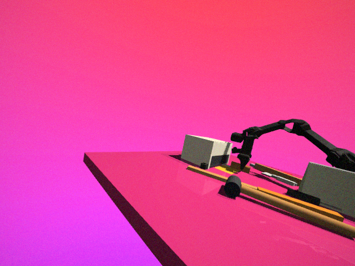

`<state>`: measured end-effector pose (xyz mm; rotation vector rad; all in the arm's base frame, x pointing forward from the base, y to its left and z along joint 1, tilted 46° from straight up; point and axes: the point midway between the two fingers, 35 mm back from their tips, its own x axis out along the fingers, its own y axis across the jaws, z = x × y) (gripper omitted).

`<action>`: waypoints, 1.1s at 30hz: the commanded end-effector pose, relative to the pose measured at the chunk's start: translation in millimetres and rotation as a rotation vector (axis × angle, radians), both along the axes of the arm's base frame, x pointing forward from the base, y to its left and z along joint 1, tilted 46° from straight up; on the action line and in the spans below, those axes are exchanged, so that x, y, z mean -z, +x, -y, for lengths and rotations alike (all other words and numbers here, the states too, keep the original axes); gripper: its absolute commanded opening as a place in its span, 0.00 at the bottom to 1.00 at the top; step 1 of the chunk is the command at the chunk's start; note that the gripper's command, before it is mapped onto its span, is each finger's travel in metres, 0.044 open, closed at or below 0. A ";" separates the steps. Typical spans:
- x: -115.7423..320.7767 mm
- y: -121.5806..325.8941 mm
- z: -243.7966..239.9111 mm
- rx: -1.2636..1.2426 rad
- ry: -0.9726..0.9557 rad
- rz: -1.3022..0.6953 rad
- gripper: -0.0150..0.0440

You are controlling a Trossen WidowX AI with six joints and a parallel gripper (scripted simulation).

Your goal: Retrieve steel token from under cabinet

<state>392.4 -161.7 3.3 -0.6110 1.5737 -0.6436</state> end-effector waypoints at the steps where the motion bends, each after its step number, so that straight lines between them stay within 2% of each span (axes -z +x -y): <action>1: 7.5 -0.6 -6.1 -0.006 0.002 -0.009 0.25; 33: 23.7 -1.4 -22.0 -0.006 0.002 -0.009 0.25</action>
